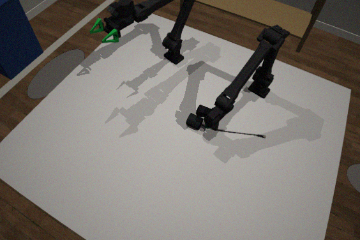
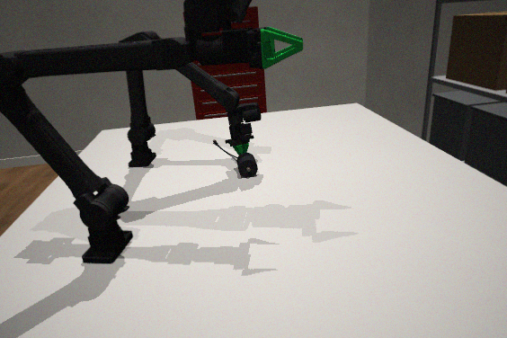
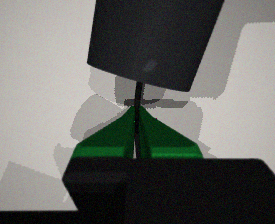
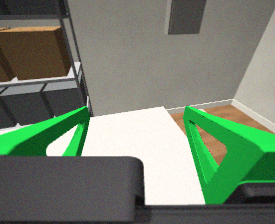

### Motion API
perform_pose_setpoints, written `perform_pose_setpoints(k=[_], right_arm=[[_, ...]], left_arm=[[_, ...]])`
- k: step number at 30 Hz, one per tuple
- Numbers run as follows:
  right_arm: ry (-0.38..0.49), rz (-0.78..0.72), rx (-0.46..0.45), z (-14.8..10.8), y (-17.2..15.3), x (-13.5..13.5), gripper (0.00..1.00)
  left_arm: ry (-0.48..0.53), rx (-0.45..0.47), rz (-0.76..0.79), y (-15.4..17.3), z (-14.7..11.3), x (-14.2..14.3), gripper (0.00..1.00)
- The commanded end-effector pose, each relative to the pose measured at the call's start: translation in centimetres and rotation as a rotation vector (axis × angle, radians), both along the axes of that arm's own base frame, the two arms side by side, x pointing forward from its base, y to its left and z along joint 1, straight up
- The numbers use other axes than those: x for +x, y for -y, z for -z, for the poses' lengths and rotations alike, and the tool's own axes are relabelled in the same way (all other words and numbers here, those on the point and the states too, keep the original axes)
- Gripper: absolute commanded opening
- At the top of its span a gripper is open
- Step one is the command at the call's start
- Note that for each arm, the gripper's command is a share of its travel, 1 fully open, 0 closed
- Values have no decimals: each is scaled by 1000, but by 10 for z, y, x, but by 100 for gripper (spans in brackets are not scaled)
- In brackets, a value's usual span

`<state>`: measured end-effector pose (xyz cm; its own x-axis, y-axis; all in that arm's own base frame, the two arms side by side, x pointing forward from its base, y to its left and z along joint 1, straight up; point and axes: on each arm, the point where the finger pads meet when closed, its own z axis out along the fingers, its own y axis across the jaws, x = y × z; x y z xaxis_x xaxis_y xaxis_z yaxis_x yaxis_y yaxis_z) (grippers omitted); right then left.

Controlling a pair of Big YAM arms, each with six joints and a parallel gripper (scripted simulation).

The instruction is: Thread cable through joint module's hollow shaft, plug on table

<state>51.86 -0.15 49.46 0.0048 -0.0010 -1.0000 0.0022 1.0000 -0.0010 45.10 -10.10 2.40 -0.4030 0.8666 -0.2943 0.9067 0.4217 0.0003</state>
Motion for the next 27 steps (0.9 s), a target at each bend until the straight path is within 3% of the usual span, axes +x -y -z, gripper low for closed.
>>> perform_pose_setpoints(k=[1,10,11,27], right_arm=[[14,-10,9,-10,-5,1,96],[14,-10,9,-10,-5,1,96],[14,-10,9,-10,-5,1,96],[14,-10,9,-10,-5,1,96]], left_arm=[[34,-5,-9,10,-18,23,0],[46,-8,-9,15,-24,27,0],[49,-8,-9,15,-25,28,32],[32,-4,-22,4,-19,19,32]])
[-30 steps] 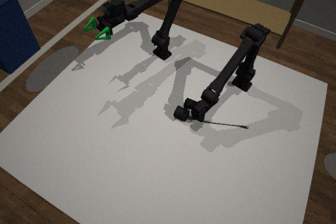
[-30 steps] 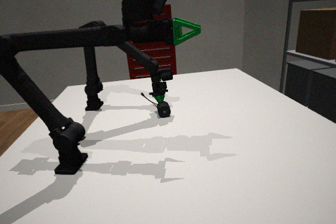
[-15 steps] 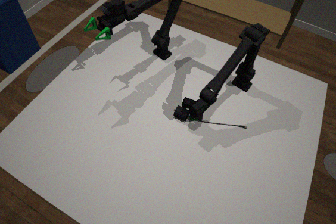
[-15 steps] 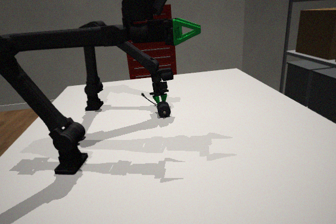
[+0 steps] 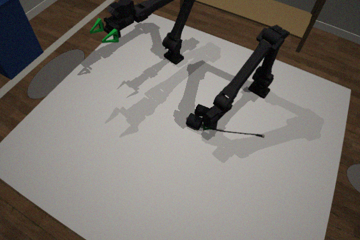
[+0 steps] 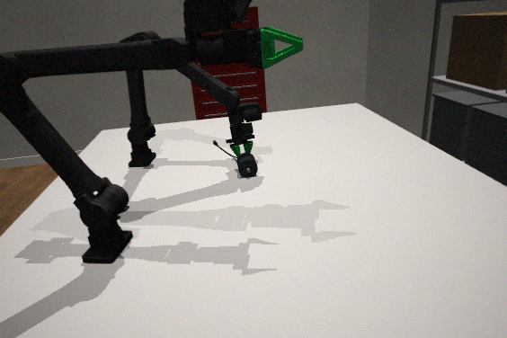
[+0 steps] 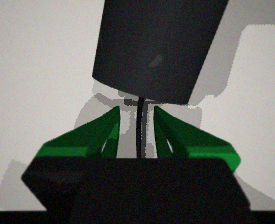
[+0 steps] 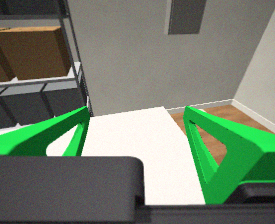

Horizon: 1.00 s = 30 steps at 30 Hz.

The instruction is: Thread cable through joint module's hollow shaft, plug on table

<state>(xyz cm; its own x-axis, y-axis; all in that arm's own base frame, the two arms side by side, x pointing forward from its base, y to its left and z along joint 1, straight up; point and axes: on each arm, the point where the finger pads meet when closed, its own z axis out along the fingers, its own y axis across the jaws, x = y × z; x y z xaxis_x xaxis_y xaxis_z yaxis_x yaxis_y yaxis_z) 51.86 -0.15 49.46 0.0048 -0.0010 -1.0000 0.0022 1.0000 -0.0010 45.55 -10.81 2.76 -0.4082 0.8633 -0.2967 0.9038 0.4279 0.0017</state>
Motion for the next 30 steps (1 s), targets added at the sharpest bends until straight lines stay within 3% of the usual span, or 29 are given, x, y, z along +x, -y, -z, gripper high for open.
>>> perform_pose_setpoints(k=[1,26,30], right_arm=[[14,-10,9,-10,-5,1,96],[14,-10,9,-10,-5,1,96],[14,-10,9,-10,-5,1,96]], left_arm=[[32,-1,-4,-7,-10,2,32],[46,-5,-39,-42,-2,-13,32],[77,-8,-21,-33,-12,0,32]])
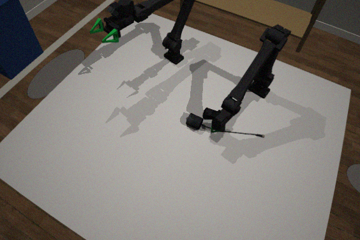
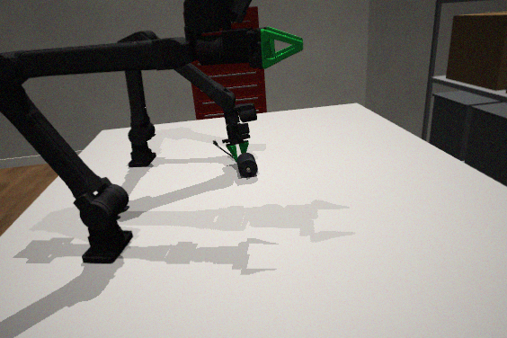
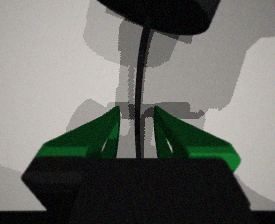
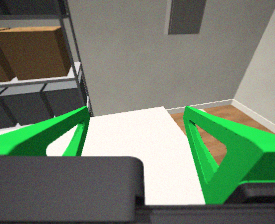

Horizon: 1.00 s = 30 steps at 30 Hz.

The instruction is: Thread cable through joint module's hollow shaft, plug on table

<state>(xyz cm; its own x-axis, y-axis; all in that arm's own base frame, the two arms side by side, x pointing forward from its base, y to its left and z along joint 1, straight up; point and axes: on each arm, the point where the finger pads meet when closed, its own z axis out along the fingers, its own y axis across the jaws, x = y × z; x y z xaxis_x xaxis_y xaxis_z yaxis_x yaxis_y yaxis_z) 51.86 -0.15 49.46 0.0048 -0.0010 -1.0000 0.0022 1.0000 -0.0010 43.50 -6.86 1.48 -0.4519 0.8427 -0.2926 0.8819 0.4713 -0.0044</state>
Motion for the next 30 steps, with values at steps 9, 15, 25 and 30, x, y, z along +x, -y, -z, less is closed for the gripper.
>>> perform_pose_setpoints(k=[9,15,25,30], right_arm=[[14,-10,9,-10,-5,1,96],[14,-10,9,-10,-5,1,96],[14,-10,9,-10,-5,1,96],[14,-10,9,-10,-5,1,96]], left_arm=[[65,-6,31,7,-18,11,0],[52,-6,29,6,-14,6,0],[55,-5,28,6,-14,7,0],[68,-7,5,10,-26,26,0]])
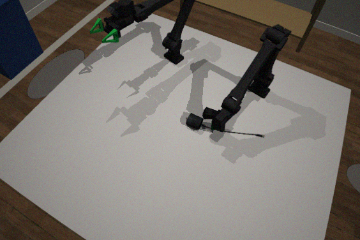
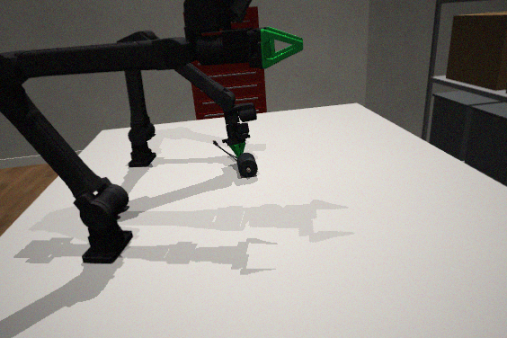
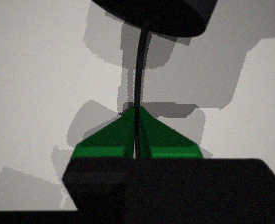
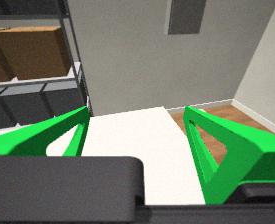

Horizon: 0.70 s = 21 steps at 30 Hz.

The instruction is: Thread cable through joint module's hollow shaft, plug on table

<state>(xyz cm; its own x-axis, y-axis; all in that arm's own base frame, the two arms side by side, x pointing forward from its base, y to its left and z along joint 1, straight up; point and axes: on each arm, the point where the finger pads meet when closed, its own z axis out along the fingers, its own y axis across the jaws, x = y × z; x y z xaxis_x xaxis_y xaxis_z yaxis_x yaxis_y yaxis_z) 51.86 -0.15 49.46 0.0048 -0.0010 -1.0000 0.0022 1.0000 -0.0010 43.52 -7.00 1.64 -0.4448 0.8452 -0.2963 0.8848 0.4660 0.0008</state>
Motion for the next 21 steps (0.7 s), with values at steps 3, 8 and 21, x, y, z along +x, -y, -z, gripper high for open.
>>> perform_pose_setpoints(k=[3,8,21], right_arm=[[14,-10,9,-10,-5,1,96],[14,-10,9,-10,-5,1,96],[14,-10,9,-10,-5,1,96]], left_arm=[[44,-3,-2,9,-18,21,0],[25,-1,-2,14,-14,23,0],[26,-1,-3,23,-17,29,0]])
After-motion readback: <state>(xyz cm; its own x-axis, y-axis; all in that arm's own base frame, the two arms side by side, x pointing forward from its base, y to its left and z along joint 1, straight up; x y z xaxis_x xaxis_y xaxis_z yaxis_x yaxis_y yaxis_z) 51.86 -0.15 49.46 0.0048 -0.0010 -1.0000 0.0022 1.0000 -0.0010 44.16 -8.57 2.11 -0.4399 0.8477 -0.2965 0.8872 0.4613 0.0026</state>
